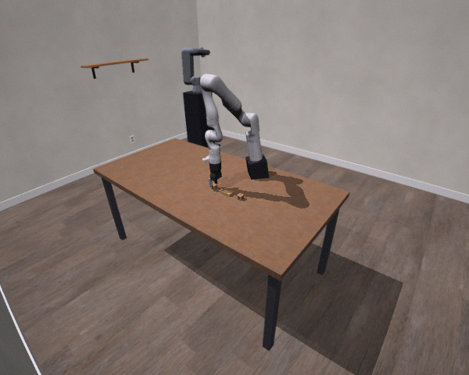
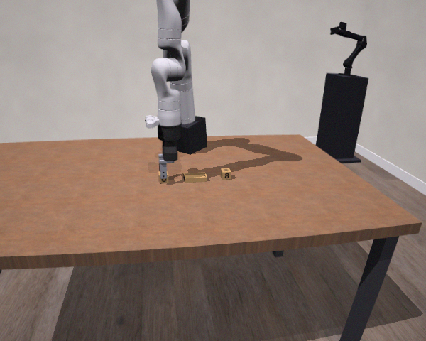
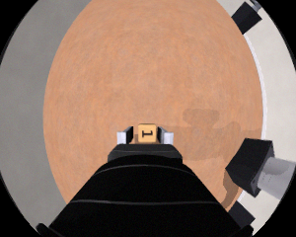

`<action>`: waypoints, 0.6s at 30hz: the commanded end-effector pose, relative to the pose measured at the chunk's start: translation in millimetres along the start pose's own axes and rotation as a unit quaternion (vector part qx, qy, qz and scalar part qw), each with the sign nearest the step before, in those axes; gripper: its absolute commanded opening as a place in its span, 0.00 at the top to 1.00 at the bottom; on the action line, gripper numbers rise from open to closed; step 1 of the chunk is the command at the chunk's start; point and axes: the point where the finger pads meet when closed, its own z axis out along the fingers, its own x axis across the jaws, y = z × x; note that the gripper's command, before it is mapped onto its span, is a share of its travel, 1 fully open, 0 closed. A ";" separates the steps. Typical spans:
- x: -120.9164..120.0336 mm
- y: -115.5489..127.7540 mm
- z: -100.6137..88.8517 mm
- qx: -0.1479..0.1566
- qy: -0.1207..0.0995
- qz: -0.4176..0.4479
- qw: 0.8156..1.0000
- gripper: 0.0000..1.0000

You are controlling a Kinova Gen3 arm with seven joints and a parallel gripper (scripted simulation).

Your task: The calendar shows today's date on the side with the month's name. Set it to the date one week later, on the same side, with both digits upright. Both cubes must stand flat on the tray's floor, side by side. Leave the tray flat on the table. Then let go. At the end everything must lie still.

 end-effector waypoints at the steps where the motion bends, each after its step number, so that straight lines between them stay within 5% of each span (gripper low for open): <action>1: 3.7 1.4 7.1 0.000 0.006 -0.003 1.000 0.10; 18: 3.8 1.4 15.3 0.000 0.006 -0.003 1.000 0.10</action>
